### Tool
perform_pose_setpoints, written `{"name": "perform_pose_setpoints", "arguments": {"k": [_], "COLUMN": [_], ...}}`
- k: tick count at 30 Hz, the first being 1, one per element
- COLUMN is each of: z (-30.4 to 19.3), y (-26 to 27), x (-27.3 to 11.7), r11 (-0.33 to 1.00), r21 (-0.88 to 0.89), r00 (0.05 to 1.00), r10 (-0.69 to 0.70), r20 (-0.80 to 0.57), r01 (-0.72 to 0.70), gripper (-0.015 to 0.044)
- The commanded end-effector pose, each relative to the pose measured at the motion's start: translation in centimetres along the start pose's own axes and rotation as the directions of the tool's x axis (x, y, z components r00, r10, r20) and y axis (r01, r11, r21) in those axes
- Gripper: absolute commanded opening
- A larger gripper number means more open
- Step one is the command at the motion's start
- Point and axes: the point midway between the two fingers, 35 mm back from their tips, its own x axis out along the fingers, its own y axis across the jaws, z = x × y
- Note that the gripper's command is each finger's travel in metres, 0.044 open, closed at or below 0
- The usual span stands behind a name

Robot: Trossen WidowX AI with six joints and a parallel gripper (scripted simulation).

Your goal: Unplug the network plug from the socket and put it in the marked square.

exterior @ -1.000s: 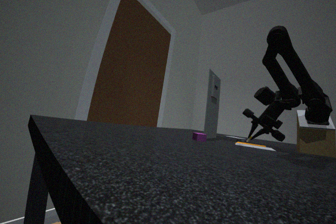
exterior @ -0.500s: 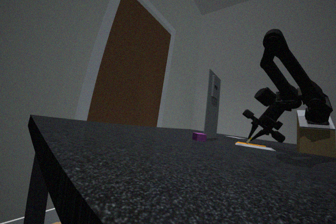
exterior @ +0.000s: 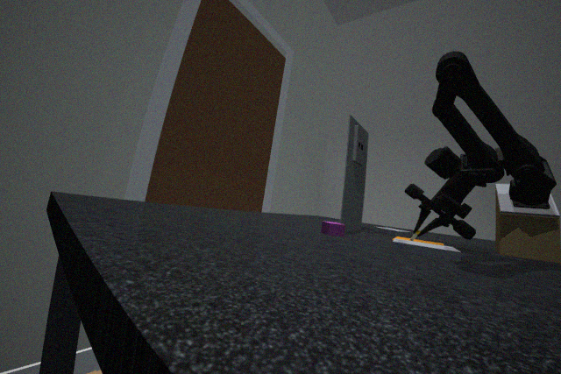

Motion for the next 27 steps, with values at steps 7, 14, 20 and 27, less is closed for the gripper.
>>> {"name": "perform_pose_setpoints", "arguments": {"k": [7,14,20,27], "z": [0.01,-0.05,-0.15,-0.25], "y": [0.0,-0.02,-0.06,-0.09], "x": [-0.01,-0.17,-0.44,-0.77], "r11": [1.0,1.0,1.0,1.0], "r21": [-0.001,-0.001,-0.001,0.0], "r00": [1.0,1.0,1.0,1.0], "r10": [0.001,0.002,0.005,0.007], "r20": [0.001,0.0,-0.002,-0.003], "r01": [-0.001,-0.002,-0.005,-0.007], "gripper": [0.0156,0.0156,0.0156,0.0156]}}
